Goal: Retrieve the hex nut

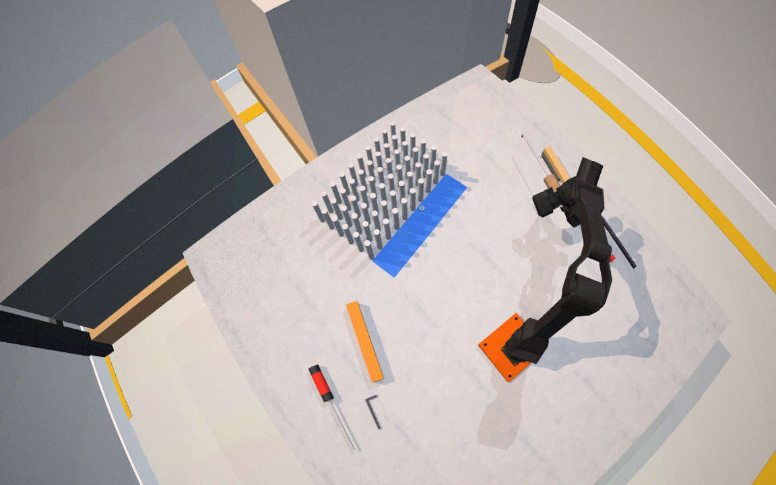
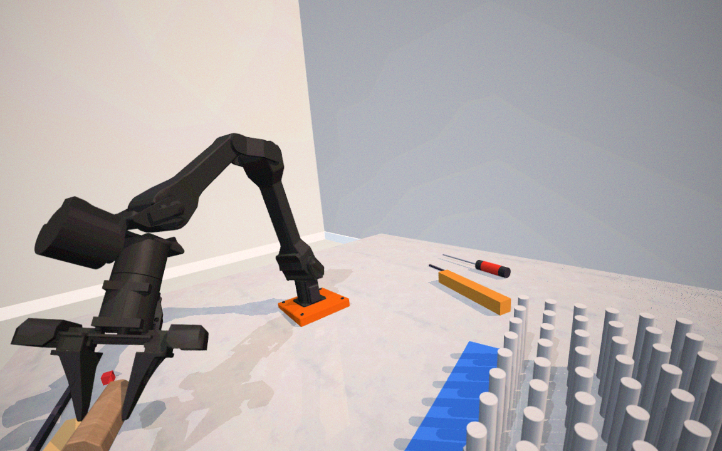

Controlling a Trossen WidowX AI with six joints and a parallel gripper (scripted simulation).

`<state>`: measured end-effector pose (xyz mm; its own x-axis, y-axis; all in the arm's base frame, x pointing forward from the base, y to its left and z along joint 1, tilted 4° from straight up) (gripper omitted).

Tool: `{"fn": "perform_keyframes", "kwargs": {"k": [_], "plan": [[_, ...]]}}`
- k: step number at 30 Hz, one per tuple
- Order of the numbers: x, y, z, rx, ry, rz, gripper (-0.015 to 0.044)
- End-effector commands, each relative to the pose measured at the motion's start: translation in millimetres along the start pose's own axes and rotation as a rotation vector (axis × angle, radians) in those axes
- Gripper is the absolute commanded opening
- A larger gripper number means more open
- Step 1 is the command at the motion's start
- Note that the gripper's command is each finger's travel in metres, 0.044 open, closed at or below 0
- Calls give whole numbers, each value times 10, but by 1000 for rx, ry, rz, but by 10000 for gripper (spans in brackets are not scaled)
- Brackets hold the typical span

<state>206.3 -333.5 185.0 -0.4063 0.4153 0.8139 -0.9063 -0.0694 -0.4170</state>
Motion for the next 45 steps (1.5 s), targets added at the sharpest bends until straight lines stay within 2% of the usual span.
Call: {"fn": "perform_keyframes", "kwargs": {"k": [1,45], "plan": [[-31,12,-7,3,2,7,0],[-316,208,-182,3,2,6,0]]}}
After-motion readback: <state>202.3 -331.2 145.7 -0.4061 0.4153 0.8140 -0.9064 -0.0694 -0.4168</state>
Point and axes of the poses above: the point midway between the two fingers, 35 mm back from their tips, its own x axis back along the fingers, its own z axis across the jaws, y = z × x, the point moved 10 cm from there along x, back along the fingers, and after that the axes turned 12 degrees about x, right-handed, at the moved point
